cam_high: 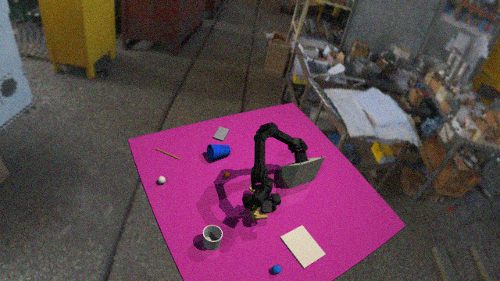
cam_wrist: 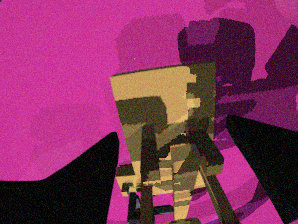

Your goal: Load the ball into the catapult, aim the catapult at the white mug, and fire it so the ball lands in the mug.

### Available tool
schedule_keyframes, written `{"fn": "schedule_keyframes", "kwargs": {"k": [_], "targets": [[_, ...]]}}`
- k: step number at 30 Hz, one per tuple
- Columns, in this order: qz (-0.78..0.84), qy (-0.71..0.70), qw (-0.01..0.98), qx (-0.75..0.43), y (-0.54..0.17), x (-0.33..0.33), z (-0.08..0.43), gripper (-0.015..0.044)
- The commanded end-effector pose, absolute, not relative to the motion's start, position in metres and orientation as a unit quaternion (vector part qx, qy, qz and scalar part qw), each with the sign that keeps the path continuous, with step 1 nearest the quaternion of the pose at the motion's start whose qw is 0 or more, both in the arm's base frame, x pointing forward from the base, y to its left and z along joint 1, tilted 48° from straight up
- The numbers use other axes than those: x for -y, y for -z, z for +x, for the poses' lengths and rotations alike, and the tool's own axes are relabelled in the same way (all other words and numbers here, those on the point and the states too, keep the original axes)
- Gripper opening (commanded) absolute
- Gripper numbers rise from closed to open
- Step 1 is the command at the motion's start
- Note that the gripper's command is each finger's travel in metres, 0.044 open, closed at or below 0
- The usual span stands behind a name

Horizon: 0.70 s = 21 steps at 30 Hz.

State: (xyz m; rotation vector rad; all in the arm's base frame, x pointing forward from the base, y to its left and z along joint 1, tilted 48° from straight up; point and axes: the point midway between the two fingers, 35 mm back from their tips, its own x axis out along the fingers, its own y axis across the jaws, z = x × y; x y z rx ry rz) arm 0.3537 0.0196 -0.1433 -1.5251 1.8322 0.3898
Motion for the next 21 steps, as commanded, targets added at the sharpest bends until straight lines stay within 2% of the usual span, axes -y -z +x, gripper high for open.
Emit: {"fn": "schedule_keyframes", "kwargs": {"k": [1, 8, 14, 18, 21], "targets": [[-0.59, -0.151, 0.356, -0.709, 0.143, -0.02, 0.354, 0.0335], [-0.59, -0.151, 0.356, -0.709, 0.143, -0.02, 0.354, 0.0151], [-0.59, -0.151, 0.356, -0.709, 0.143, -0.02, 0.354, 0.0111], [-0.589, -0.153, 0.356, -0.709, 0.117, -0.049, 0.356, 0.0006], [-0.589, -0.153, 0.356, -0.709, 0.11, -0.057, 0.356, 0.0]]}}
